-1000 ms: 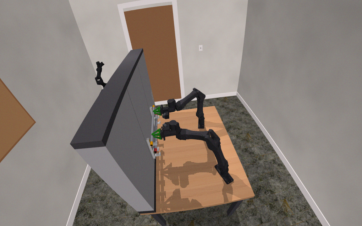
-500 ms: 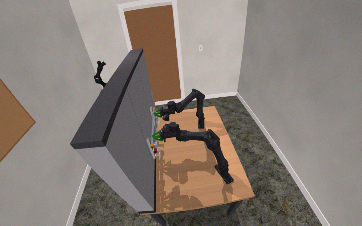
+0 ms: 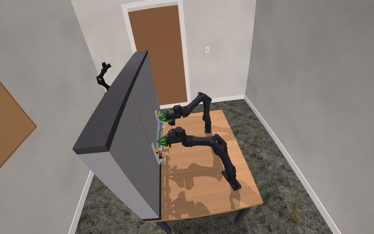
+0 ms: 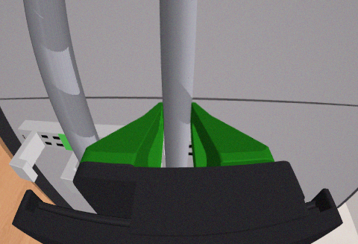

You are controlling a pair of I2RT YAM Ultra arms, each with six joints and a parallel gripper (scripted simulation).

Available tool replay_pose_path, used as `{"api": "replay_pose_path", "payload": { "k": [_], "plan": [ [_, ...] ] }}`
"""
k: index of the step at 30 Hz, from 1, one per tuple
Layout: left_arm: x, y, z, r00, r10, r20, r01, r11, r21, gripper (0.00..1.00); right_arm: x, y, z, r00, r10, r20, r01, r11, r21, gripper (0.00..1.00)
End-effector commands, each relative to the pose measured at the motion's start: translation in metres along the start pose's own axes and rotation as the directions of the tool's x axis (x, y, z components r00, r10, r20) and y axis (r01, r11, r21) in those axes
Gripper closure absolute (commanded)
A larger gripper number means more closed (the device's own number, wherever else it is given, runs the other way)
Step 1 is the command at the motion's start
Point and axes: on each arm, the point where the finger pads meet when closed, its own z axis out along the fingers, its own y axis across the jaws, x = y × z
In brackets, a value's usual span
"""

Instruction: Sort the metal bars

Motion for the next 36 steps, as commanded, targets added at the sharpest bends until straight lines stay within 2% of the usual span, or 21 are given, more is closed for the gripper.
{"api": "replay_pose_path", "payload": {
  "k": [1,19,34,36],
  "plan": [
    [-0.0011,0.0062,0.0005,1.0,-0.009,0.012,0.009,0.999,-0.032,1.0,0.0008,-0.0083,-0.0005,1.0,0.006,0.006,-0.006,0.999,0.035,1.0],
    [-0.0011,-0.0012,0.0008,1.0,-0.009,0.012,0.009,0.999,-0.032,1.0,0.0007,-0.0009,-0.0002,1.0,0.006,0.006,-0.006,0.999,0.035,1.0],
    [-0.0011,-0.0013,0.0008,1.0,-0.008,0.012,0.009,0.999,-0.031,0.79,0.0007,-0.0005,0.0001,1.0,0.006,0.005,-0.007,0.999,0.035,0.78],
    [-0.0011,-0.0013,0.0008,1.0,-0.008,0.012,0.009,0.999,-0.031,0.79,0.0007,-0.0005,0.0001,1.0,0.006,0.005,-0.007,0.999,0.035,0.78]
  ]
}}
